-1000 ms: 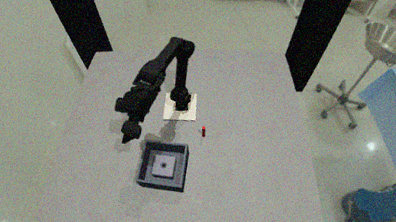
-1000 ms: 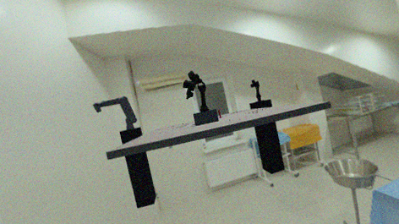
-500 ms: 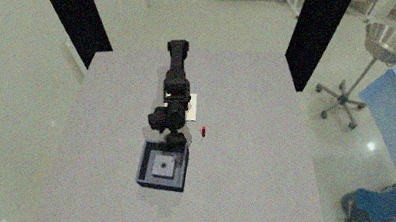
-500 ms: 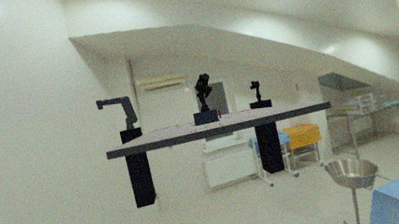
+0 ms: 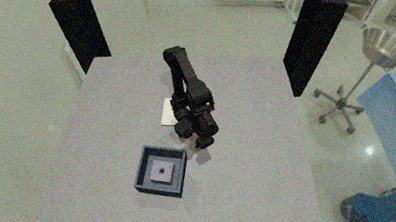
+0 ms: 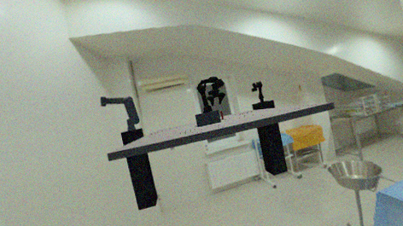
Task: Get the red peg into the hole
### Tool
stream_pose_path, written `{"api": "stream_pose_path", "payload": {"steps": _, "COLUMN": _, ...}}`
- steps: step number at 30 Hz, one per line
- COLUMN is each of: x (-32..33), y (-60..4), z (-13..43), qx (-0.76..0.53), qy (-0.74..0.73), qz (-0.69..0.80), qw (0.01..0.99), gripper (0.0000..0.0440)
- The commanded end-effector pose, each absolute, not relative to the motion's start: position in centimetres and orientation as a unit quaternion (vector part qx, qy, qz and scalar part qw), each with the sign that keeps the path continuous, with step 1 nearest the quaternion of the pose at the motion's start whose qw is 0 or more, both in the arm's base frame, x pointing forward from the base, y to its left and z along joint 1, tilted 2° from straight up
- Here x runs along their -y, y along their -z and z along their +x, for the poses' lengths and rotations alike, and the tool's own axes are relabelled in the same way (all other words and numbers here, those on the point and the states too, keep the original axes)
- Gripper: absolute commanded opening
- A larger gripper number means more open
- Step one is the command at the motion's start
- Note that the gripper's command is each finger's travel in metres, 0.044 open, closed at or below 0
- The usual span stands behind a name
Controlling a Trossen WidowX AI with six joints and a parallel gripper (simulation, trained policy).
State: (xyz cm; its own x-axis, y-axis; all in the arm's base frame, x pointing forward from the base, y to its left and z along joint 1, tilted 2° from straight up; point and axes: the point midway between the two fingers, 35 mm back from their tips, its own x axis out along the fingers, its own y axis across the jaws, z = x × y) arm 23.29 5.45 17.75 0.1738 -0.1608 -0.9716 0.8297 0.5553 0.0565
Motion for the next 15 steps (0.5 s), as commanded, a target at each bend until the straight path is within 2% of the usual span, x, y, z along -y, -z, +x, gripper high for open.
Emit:
{"api": "stream_pose_path", "payload": {"steps": 1, "x": -7.0, "y": -16.6, "z": 22.1, "qx": -0.56, "qy": 0.349, "qz": 0.301, "qw": 0.689, "gripper": 0.044}}
{"api": "stream_pose_path", "payload": {"steps": 15, "x": -11.4, "y": -10.2, "z": 19.6, "qx": -0.594, "qy": 0.328, "qz": 0.272, "qw": 0.682, "gripper": 0.0439}}
